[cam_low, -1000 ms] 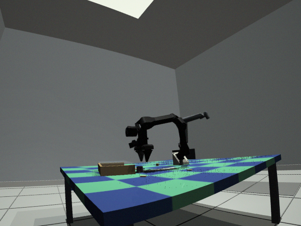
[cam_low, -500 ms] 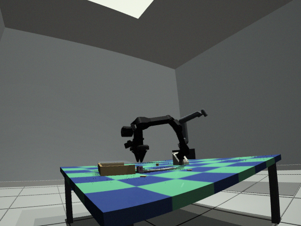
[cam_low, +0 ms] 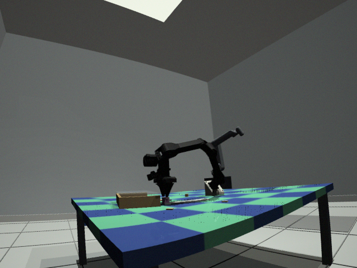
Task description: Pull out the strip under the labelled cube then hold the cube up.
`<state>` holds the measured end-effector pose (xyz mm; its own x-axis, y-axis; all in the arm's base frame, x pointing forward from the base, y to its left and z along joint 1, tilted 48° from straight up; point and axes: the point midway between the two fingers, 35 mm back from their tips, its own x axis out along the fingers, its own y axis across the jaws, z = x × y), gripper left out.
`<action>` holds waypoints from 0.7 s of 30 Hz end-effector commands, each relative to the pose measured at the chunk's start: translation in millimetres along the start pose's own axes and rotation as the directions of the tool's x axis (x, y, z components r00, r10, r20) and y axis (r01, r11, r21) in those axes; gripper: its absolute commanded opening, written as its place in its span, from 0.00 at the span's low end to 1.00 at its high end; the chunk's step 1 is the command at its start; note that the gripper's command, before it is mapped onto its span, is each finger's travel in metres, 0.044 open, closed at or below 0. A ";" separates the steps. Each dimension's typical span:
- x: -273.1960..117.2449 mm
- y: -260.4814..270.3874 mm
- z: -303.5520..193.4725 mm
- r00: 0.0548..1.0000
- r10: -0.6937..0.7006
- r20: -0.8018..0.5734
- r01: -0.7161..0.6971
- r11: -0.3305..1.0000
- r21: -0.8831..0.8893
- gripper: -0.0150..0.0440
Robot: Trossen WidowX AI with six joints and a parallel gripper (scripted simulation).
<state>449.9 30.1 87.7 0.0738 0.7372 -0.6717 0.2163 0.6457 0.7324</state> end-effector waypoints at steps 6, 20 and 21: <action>18.1 -0.2 -2.3 1.000 0.002 -0.008 -0.002 1.000 0.007 0.68; 24.6 0.6 -1.5 1.000 -0.001 -0.003 0.001 1.000 -0.001 0.63; 24.6 0.6 -1.5 1.000 -0.001 -0.003 0.001 1.000 -0.001 0.59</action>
<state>450.4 49.0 71.6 0.0699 0.7369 -0.6723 0.2156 0.6469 0.7315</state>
